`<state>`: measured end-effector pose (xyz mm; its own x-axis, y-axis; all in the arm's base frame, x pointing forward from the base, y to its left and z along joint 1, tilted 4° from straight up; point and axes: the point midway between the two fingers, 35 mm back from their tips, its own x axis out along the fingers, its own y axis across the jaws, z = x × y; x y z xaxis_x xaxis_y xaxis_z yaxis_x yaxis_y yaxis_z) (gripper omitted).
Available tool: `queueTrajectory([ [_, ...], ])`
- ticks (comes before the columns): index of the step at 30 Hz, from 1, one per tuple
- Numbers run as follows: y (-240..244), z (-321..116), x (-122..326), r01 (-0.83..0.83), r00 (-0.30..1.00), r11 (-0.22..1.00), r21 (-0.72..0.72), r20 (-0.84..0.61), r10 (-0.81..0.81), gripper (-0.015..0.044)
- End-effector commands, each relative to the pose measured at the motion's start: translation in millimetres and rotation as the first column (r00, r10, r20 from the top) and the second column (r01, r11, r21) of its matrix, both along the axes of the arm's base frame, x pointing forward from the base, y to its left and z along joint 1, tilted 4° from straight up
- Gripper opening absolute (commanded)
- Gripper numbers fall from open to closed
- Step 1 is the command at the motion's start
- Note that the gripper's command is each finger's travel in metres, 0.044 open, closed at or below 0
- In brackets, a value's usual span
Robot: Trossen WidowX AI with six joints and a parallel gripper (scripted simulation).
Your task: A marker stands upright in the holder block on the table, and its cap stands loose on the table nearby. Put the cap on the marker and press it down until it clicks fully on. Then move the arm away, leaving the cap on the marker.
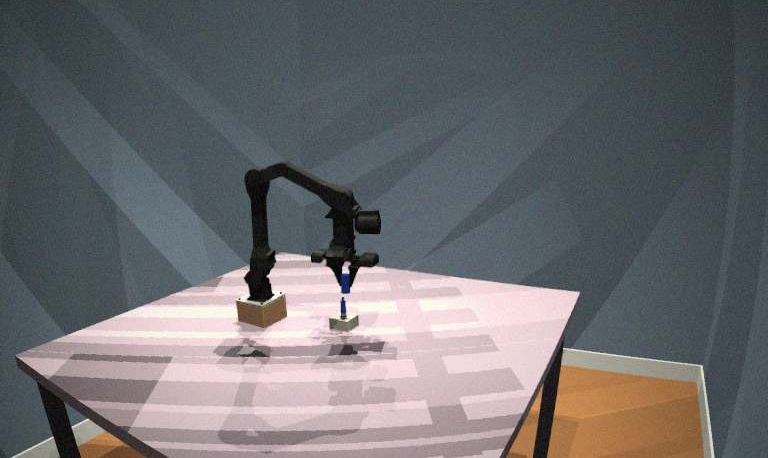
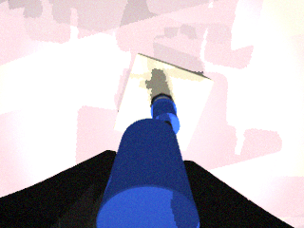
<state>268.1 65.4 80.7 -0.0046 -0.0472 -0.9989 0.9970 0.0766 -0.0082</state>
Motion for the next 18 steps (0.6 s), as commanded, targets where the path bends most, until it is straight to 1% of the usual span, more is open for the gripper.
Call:
queueTrajectory([
  [1, -2, 3, -9, 0.003, 1.000, 1.000, -0.002, 0.000, -0.003, 0.0000],
  [18, -2, -13, -9, 0.003, 1.000, 1.000, -0.002, 0.000, -0.003, 0.0000],
])
